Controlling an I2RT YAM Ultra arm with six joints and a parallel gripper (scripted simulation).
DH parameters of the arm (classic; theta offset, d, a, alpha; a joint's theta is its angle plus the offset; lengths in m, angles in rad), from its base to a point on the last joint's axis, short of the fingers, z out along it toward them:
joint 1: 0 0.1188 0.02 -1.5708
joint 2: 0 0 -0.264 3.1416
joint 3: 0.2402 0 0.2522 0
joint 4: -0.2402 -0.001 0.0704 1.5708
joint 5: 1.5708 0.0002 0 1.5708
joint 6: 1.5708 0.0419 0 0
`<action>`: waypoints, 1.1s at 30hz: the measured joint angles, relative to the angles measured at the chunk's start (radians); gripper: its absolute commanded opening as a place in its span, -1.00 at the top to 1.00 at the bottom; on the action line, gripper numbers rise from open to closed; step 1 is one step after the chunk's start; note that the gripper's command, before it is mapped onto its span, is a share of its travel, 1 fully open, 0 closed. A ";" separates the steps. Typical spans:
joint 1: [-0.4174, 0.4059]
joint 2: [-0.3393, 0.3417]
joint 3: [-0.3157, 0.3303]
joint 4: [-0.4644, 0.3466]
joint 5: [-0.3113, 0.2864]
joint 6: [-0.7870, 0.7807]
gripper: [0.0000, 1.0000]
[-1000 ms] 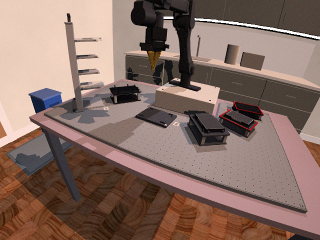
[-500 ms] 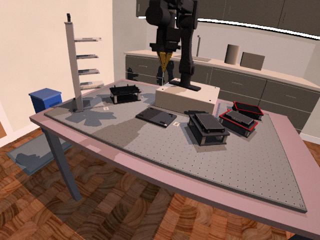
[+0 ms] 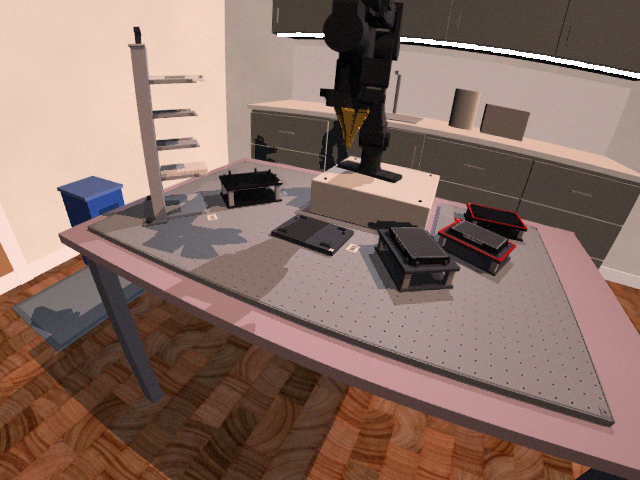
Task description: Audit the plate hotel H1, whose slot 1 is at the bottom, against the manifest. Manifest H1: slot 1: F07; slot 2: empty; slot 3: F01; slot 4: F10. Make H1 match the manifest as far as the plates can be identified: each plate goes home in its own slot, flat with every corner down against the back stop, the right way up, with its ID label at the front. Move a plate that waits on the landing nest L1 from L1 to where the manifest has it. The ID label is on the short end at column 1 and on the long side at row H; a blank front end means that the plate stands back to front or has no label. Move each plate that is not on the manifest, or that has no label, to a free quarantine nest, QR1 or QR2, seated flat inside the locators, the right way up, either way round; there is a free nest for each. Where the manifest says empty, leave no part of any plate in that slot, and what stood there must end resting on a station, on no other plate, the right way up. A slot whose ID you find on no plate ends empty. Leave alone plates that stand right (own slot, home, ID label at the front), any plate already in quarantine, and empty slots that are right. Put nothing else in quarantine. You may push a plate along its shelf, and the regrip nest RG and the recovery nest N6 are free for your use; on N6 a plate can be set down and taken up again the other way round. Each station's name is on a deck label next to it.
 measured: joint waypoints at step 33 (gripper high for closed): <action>0.253 -0.021 -0.021 -0.003 0.002 0.254 1.00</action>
